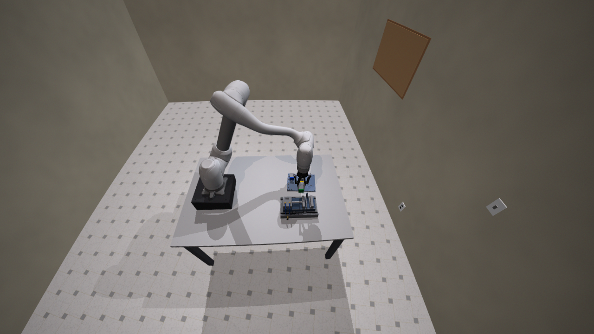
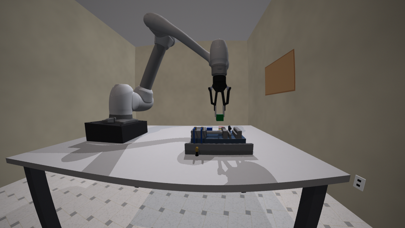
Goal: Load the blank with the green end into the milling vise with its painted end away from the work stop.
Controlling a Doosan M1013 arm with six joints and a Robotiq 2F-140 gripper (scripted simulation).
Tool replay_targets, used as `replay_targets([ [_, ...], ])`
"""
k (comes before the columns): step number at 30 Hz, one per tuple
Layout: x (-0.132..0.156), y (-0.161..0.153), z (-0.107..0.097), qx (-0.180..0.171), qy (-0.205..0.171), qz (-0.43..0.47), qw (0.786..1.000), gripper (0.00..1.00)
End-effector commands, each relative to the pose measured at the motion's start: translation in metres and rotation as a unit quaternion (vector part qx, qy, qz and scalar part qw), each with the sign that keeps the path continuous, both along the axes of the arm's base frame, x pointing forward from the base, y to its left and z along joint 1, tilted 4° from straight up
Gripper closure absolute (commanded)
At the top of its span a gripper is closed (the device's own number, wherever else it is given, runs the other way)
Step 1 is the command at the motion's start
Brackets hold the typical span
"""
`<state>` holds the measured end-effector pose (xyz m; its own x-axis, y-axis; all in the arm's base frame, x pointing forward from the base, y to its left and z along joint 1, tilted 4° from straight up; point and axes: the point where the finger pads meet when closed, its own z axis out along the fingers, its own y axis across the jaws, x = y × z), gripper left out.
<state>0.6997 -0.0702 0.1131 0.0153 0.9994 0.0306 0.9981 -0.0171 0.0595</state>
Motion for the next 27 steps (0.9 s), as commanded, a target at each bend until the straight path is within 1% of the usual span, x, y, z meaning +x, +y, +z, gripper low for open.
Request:
replay_targets([
  [1,0.002,-0.004,0.000,0.000,0.000,0.000,1.000,1.00],
  [17,0.025,-0.048,-0.001,0.000,0.000,0.000,1.000,1.00],
  [19,0.025,-0.048,-0.001,0.000,0.000,0.000,1.000,1.00],
  [27,0.040,-0.075,-0.002,0.000,0.000,0.000,1.000,1.00],
])
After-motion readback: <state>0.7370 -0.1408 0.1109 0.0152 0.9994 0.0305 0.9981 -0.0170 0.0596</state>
